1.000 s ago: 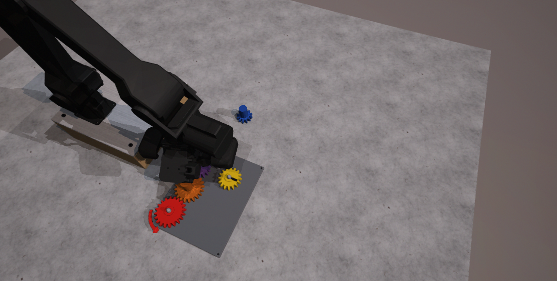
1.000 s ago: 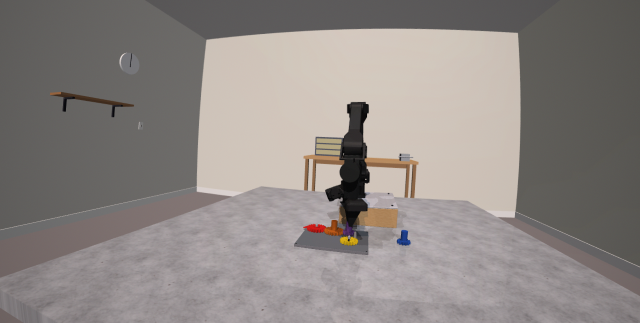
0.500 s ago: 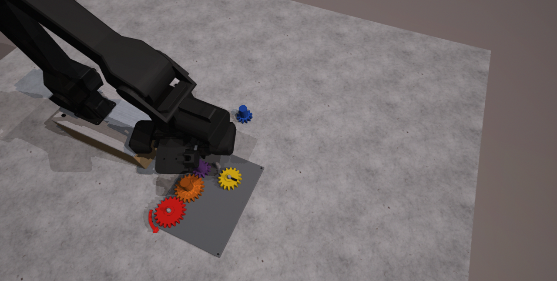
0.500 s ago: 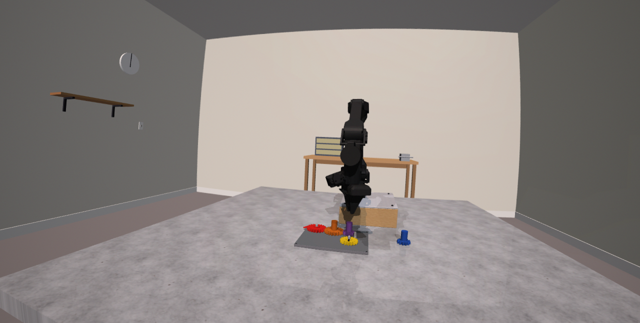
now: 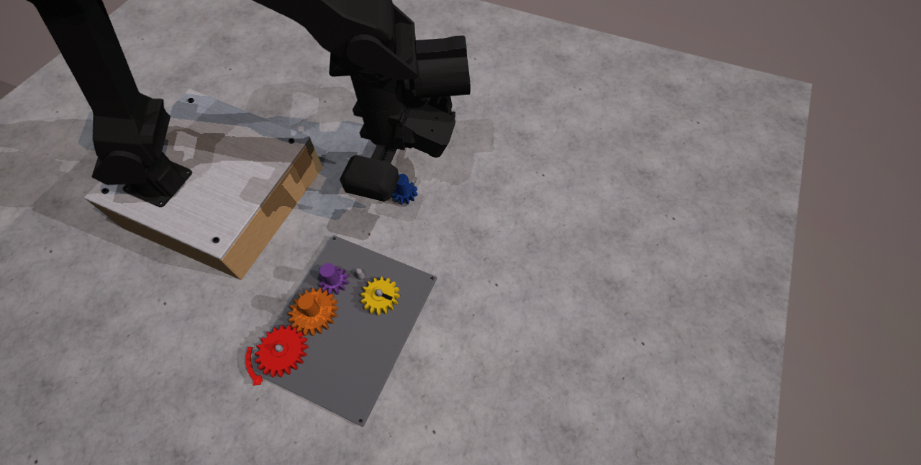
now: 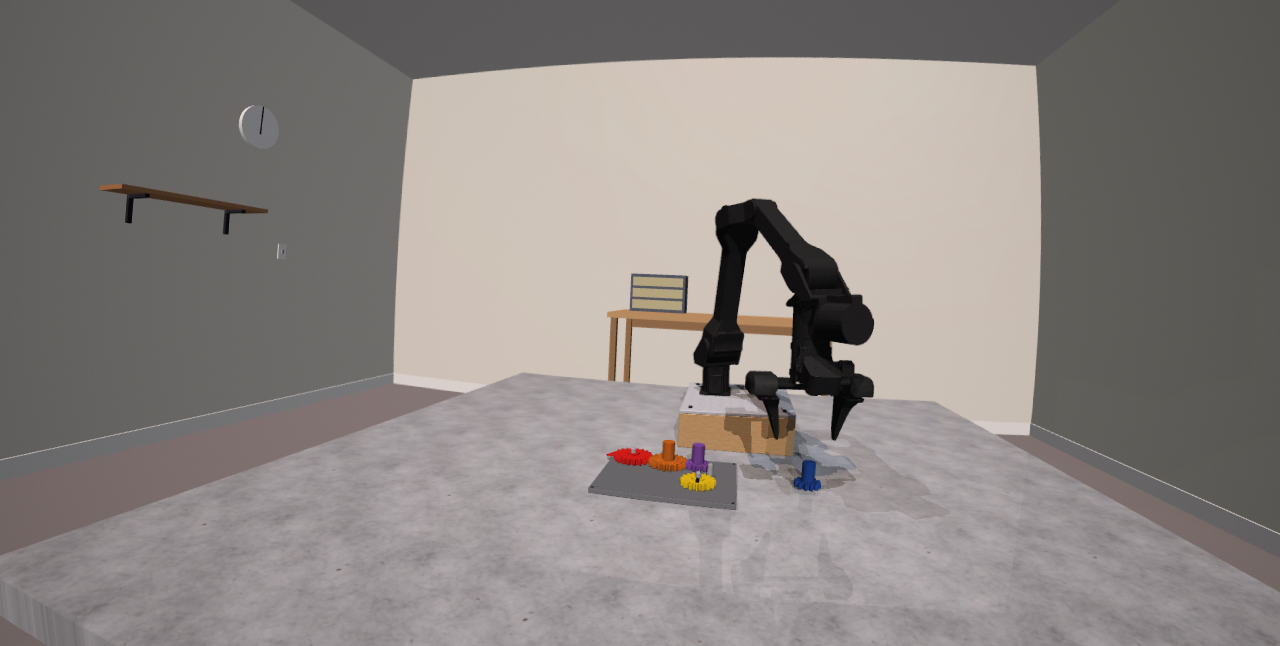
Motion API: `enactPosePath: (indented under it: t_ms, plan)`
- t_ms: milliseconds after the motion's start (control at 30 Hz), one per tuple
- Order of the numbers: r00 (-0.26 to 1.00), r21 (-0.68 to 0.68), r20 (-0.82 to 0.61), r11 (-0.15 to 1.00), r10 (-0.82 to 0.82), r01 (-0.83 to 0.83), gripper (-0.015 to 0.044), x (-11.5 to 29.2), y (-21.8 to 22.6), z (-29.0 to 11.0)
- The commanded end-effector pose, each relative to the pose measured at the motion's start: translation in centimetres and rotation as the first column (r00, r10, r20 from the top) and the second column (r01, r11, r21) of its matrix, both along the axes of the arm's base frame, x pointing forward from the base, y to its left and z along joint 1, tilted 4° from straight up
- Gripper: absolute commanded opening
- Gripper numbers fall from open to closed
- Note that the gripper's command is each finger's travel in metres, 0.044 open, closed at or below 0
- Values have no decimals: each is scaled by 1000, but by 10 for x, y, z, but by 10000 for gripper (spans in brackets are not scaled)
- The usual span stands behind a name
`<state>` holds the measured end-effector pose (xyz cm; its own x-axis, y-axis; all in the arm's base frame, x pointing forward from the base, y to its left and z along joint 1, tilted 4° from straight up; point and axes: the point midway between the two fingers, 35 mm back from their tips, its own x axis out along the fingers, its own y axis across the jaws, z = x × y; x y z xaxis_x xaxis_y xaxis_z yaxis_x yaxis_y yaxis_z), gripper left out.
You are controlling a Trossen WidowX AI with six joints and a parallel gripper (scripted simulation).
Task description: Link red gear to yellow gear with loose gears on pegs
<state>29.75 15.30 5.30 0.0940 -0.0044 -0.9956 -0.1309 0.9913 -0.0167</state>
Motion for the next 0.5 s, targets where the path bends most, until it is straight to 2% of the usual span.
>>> enactPosePath:
  t_ms: [0,467]
  plan:
    - [994,-19,-3,994,108,-108,440,-4,11,0]
    - [994,-19,-3,994,108,-108,440,-2,11,-26]
